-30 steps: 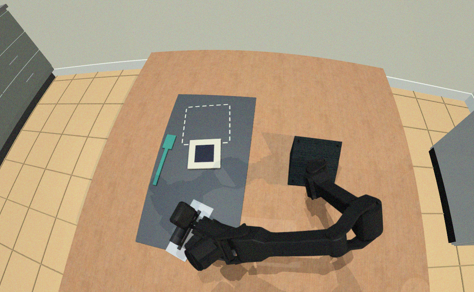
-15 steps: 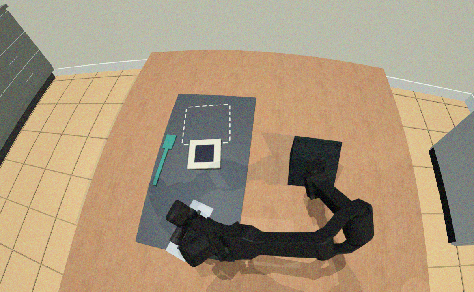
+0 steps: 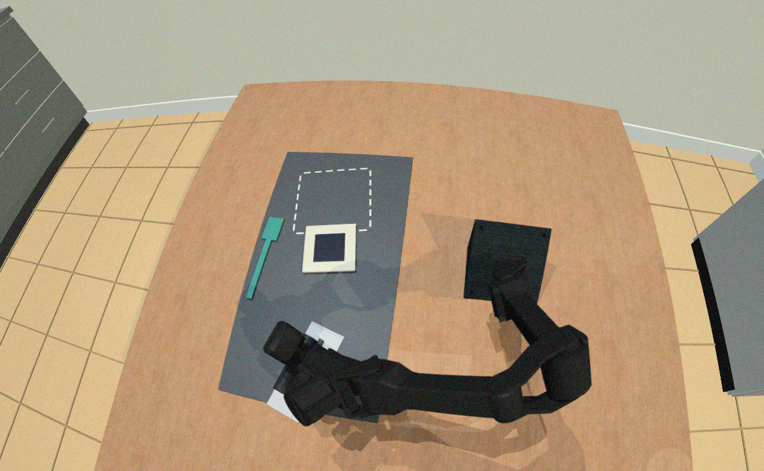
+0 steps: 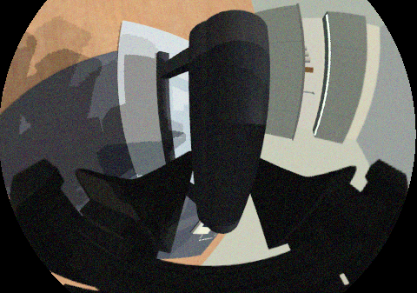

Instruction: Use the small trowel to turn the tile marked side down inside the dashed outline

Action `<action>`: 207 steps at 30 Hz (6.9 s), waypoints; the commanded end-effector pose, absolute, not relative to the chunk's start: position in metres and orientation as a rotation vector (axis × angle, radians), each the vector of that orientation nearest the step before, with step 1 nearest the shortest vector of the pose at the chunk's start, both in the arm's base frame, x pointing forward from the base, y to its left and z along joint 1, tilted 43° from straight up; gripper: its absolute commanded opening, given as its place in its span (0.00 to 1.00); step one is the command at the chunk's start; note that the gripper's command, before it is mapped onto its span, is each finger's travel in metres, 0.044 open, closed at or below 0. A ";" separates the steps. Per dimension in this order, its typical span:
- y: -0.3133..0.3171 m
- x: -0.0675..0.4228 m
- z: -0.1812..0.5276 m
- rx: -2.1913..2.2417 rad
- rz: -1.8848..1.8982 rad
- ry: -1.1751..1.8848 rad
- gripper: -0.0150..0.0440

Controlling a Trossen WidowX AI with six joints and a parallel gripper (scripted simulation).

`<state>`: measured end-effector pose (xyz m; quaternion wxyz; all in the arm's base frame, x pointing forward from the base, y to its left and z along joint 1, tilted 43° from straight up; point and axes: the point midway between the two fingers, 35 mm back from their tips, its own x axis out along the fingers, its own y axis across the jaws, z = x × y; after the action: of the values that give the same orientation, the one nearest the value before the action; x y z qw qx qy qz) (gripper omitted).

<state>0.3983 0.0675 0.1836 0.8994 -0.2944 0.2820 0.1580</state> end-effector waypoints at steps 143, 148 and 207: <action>-0.063 0.366 0.075 -0.780 0.527 0.181 0.25; -0.071 0.364 0.084 -0.829 0.519 0.203 0.25; -0.158 0.357 0.092 -0.835 0.519 0.206 0.25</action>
<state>0.3592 -0.1615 0.0731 0.8754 -0.3991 0.0987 0.2543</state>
